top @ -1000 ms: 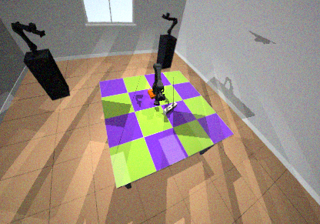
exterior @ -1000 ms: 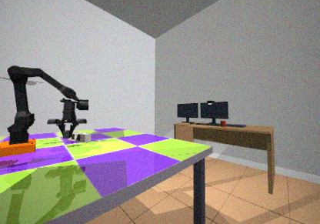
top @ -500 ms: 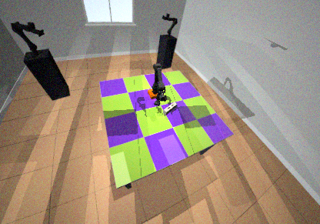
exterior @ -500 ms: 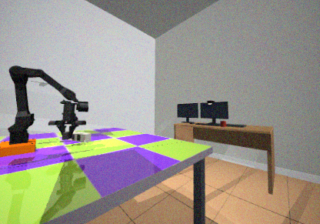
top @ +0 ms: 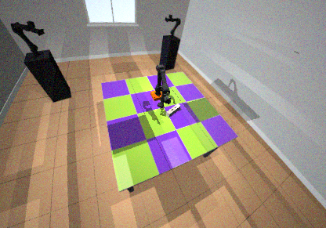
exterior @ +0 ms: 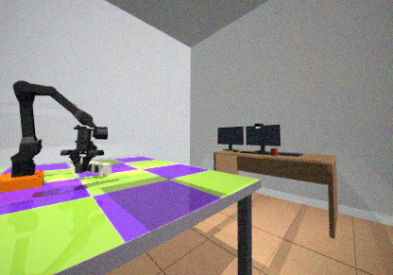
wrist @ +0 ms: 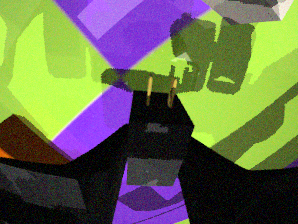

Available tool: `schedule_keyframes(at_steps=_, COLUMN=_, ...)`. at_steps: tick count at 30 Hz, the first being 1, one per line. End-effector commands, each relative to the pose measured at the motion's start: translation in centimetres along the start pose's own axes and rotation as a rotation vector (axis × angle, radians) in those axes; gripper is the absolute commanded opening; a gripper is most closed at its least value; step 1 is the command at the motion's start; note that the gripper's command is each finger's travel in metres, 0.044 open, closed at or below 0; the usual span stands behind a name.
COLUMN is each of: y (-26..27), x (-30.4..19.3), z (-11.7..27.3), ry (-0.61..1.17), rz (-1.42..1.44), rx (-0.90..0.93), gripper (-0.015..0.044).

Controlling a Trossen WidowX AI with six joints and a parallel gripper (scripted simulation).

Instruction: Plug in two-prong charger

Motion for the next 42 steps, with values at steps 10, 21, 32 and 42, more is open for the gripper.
schedule_keyframes(at_steps=10, y=1.2, x=0.9, z=-0.9, ry=0.0, rz=-0.134, rx=0.016, gripper=0.0)
schedule_keyframes(at_steps=21, y=2.2, x=1.5, z=-1.6, ry=0.003, rz=-0.247, rx=0.024, gripper=0.0)
schedule_keyframes(at_steps=32, y=2.7, x=2.2, z=-1.9, ry=0.005, rz=-0.316, rx=0.029, gripper=0.0)
schedule_keyframes(at_steps=42, y=2.2, x=3.3, z=-1.9, ry=0.005, rz=-0.343, rx=0.031, gripper=0.0)
Point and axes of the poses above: the point midway between the two fingers, 35 mm back from their tips, its own z axis back along the fingers, its own y axis across the jaws, x = y × z, the point moved 4 cm from there along z, back along the fingers, and after that the axes turned 1 degree about z, right-handed, at the moved point
